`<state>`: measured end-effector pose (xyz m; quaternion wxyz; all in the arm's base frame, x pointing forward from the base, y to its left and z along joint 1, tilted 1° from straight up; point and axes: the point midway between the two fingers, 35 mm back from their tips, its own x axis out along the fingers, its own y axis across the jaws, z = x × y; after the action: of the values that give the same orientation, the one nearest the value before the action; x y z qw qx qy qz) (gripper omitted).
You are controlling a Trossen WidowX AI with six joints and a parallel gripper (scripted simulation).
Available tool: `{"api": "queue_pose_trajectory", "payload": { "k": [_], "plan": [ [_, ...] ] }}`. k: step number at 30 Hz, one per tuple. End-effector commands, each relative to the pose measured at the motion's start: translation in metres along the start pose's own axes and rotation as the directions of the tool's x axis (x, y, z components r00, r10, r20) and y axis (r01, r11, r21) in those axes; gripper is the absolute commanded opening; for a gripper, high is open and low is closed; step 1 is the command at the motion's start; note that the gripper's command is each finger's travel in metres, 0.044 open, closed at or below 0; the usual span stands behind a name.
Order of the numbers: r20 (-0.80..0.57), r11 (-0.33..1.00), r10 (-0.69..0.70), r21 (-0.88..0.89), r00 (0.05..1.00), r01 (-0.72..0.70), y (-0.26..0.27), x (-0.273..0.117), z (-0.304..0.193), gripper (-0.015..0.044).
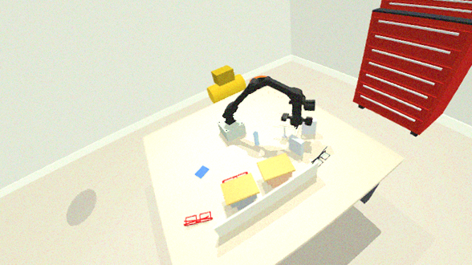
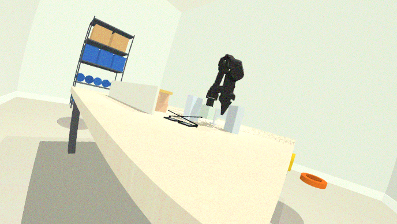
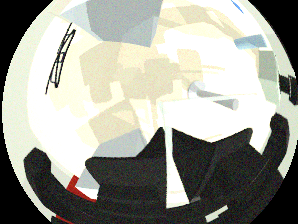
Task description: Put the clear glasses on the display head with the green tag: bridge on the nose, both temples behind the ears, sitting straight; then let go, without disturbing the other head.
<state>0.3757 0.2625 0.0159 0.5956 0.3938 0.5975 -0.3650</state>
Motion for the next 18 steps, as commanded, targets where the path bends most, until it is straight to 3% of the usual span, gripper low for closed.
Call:
{"api": "queue_pose_trajectory", "payload": {
  "k": [1, 18],
  "plan": [
    [-0.003, 1.0, 0.003, 0.004, 1.0, -0.003, 0.001, -0.0005, 0.0, 0.0],
    [-0.002, 1.0, 0.003, 0.004, 1.0, -0.003, 0.0011, -0.0004, 0.006, 0.0]
  ]
}}
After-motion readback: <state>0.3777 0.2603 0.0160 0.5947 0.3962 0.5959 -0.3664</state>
